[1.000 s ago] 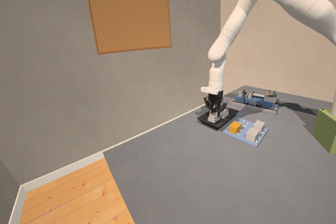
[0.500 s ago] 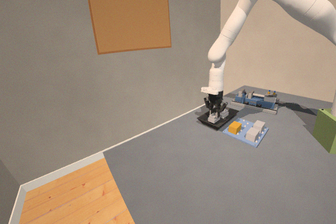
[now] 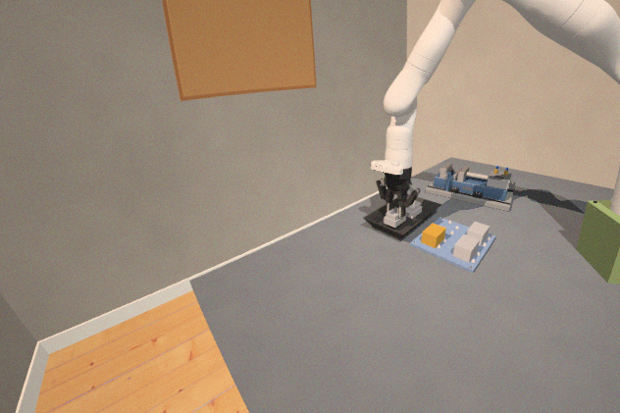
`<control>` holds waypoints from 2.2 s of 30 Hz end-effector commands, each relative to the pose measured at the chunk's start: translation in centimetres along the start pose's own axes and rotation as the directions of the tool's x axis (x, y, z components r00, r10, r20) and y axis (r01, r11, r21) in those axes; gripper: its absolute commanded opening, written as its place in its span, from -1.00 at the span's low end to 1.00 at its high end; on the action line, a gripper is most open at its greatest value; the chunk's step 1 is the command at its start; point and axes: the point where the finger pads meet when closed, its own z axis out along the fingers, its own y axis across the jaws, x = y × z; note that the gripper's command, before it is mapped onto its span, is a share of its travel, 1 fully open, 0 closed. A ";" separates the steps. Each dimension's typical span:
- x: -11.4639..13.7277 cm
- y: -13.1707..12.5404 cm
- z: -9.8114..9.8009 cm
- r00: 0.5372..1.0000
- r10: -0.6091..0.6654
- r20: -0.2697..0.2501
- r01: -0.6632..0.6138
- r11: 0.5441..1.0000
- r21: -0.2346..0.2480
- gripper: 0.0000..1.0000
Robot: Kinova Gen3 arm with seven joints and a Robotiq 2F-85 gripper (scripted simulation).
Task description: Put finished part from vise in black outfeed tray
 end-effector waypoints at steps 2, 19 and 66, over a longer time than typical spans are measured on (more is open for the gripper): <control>0.0 0.1 -0.1 1.000 0.000 -0.001 0.000 1.000 -0.002 -1.00; 0.0 0.1 -0.1 1.000 0.000 -0.001 0.000 1.000 -0.002 -1.00; 0.0 0.1 1.2 1.000 0.000 -0.001 0.000 1.000 -0.002 -1.00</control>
